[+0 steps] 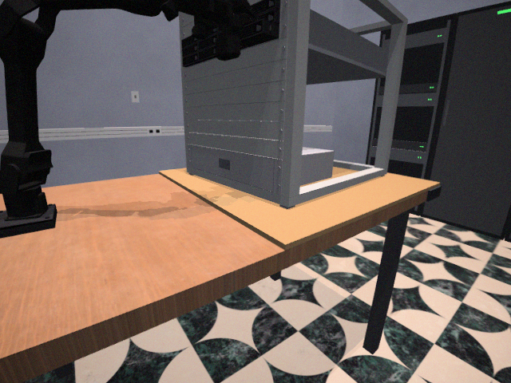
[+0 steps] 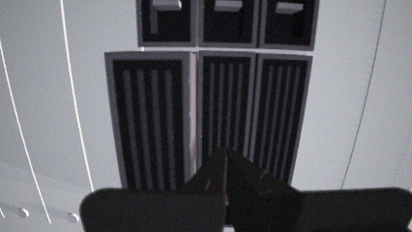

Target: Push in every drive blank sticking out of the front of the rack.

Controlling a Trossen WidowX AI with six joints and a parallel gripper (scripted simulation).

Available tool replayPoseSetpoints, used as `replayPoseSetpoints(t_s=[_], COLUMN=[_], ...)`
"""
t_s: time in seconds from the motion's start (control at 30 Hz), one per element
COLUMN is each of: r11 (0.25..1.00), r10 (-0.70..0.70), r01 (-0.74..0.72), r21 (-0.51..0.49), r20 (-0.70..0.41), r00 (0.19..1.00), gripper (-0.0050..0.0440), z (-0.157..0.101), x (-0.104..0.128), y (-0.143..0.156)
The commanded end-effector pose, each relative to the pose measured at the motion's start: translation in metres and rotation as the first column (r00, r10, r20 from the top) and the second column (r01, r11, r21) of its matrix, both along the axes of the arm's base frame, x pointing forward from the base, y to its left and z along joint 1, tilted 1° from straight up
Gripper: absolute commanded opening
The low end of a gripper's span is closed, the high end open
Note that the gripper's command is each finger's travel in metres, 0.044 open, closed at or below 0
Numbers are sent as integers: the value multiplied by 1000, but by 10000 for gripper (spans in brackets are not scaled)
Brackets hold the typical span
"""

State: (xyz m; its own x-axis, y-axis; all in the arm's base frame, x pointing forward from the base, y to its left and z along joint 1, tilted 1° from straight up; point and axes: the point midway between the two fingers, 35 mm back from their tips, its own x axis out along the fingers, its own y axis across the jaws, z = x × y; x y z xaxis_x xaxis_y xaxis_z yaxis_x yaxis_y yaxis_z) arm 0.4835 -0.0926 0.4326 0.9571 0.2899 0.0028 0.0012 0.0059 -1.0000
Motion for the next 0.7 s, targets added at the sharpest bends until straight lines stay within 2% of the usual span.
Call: replayPoseSetpoints(t_s=[0.0,0.67], r11=[1000,1000], r10=[-1,-1], r01=[1,1], r21=[-10,-10], r20=[18,18], r00=[1000,1000], gripper=[-50,-50], z=[9,9], x=[-1,2], y=[1,2])
